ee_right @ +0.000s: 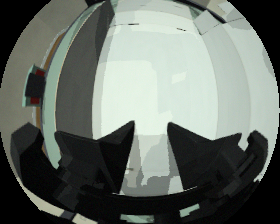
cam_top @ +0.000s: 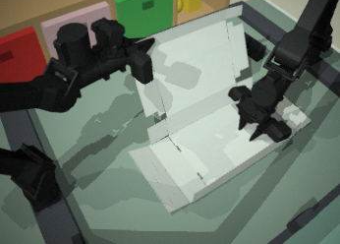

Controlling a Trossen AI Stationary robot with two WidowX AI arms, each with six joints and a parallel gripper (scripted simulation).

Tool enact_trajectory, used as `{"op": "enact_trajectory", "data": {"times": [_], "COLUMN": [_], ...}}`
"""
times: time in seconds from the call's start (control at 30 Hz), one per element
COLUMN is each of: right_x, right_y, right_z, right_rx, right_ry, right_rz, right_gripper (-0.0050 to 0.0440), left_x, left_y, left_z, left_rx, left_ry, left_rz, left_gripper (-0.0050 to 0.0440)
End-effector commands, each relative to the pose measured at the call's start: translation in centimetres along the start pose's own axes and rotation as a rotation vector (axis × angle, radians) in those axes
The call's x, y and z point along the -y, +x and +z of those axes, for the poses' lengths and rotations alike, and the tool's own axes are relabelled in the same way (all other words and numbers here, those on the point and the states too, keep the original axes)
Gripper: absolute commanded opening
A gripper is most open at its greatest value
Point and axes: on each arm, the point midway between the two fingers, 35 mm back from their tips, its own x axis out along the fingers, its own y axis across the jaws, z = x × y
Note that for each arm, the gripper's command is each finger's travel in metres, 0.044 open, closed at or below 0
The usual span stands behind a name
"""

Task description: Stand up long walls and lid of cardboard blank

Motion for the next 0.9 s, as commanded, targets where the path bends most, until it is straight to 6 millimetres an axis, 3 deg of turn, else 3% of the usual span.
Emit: {"op": "enact_trajectory", "data": {"times": [0.0,0.87], "right_x": [0.4,0.4], "right_y": [2.5,2.4], "right_z": [-3.1,-3.1], "right_rx": [-0.113,-0.113], "right_ry": [-0.005,-0.004], "right_rz": [-0.015,-0.015], "right_gripper": [0.0195,0.0195], "left_x": [1.1,4.6], "left_y": [0.0,-0.3], "left_z": [1.2,1.8], "left_rx": [0.027,0.043], "left_ry": [0.022,0.172], "left_rz": [-0.002,-0.002], "left_gripper": [0.0,0.0]}}
